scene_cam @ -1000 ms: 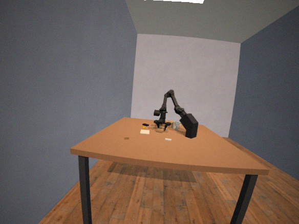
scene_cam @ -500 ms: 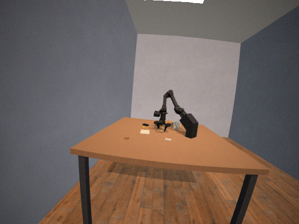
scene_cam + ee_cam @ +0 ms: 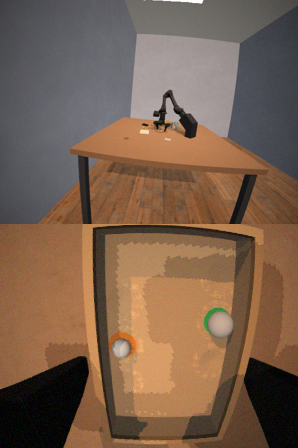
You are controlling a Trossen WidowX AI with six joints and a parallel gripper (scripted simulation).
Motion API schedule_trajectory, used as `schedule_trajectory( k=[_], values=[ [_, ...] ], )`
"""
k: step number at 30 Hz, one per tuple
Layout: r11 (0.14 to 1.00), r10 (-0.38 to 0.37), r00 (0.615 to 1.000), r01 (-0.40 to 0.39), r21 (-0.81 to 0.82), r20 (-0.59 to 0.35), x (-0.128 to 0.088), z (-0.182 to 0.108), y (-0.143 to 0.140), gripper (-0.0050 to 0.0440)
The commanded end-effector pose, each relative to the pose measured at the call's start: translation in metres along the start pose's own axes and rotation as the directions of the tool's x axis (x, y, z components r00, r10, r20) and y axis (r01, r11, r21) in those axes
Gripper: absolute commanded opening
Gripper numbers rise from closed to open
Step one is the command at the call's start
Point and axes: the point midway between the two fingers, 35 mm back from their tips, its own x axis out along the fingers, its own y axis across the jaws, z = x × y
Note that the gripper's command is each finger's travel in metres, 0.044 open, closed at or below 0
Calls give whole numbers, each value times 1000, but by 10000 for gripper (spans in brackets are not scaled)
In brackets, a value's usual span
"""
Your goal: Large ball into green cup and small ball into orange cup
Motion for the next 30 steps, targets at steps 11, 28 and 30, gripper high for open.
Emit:
schedule_trajectory(
  k=[11,28,30],
  values=[
    [1000,0,1000,0,1,0,0,0,0,440],
    [993,-70,996,63,103,58,-70,20,-21,440],
    [991,-81,994,72,117,68,-83,20,-23,440]
  ],
)
